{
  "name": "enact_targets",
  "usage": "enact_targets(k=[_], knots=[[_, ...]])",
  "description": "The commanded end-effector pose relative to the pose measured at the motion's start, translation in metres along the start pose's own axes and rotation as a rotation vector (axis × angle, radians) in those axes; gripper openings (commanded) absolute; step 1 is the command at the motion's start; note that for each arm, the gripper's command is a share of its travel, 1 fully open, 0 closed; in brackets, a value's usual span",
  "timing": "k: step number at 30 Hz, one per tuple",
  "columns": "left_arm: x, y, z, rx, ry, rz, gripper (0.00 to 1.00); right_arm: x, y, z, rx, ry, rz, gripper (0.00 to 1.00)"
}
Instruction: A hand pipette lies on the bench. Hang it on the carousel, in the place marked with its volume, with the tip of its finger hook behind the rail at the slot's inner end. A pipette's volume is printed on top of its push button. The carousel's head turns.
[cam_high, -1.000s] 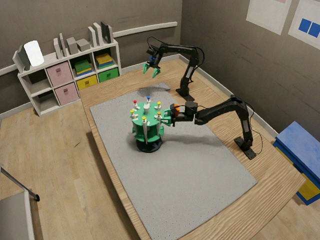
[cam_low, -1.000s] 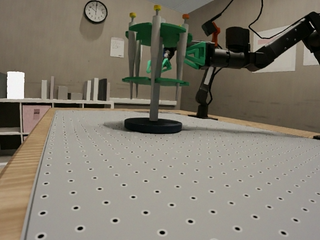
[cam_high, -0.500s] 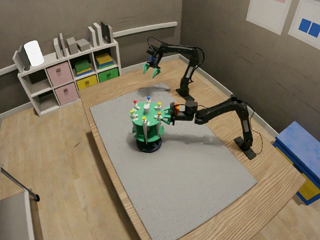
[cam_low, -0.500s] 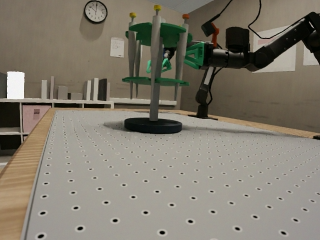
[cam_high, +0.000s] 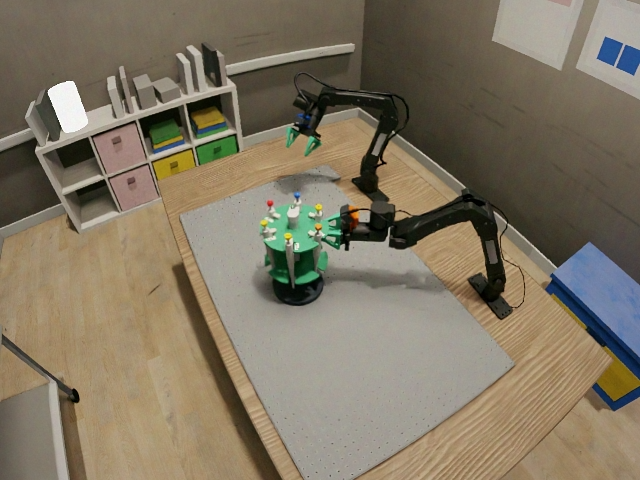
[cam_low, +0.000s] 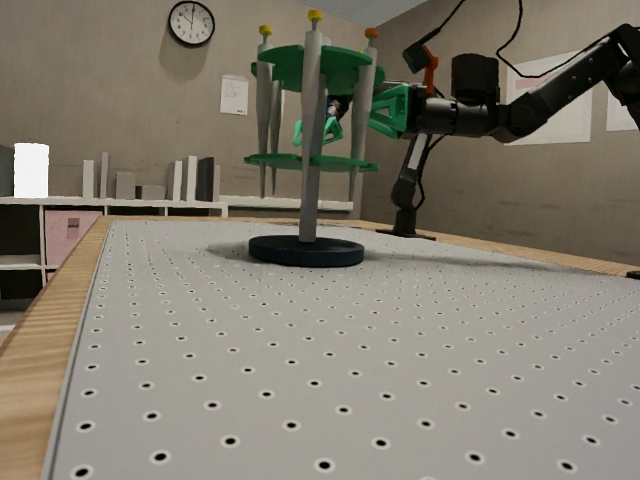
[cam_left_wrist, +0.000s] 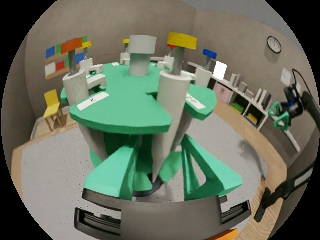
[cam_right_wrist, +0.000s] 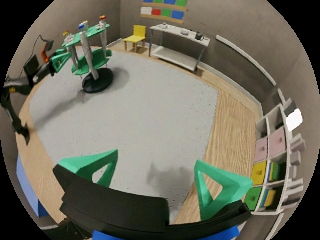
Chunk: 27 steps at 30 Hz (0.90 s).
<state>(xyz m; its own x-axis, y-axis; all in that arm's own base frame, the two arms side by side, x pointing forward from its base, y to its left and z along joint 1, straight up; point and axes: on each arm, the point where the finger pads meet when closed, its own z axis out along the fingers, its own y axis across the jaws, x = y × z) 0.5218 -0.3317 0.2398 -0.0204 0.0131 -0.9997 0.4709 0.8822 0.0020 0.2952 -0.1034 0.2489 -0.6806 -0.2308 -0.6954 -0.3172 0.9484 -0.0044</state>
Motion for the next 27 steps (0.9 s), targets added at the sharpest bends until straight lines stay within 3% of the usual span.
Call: enact_targets(k=[1, 18, 19, 27], knots=[[-0.0447, 0.0013, -0.0029, 0.002, -0.094, -0.008, 0.50, -0.0045, -0.0036, -0.0012, -0.002, -0.023, -0.008, 1.00], [-0.0447, 0.0013, -0.0029, 0.002, -0.094, -0.008, 0.50, -0.0045, -0.0036, -0.0012, -0.002, -0.023, -0.008, 1.00], [-0.0447, 0.0013, -0.0029, 0.002, -0.094, -0.008, 0.12, -0.0045, -0.0036, -0.0012, -0.002, -0.023, -0.008, 1.00], [-0.0447, 0.0027, -0.0029, -0.006, -0.094, -0.008, 0.12, -0.0045, -0.0036, -0.0012, -0.002, -0.023, -0.008, 1.00]])
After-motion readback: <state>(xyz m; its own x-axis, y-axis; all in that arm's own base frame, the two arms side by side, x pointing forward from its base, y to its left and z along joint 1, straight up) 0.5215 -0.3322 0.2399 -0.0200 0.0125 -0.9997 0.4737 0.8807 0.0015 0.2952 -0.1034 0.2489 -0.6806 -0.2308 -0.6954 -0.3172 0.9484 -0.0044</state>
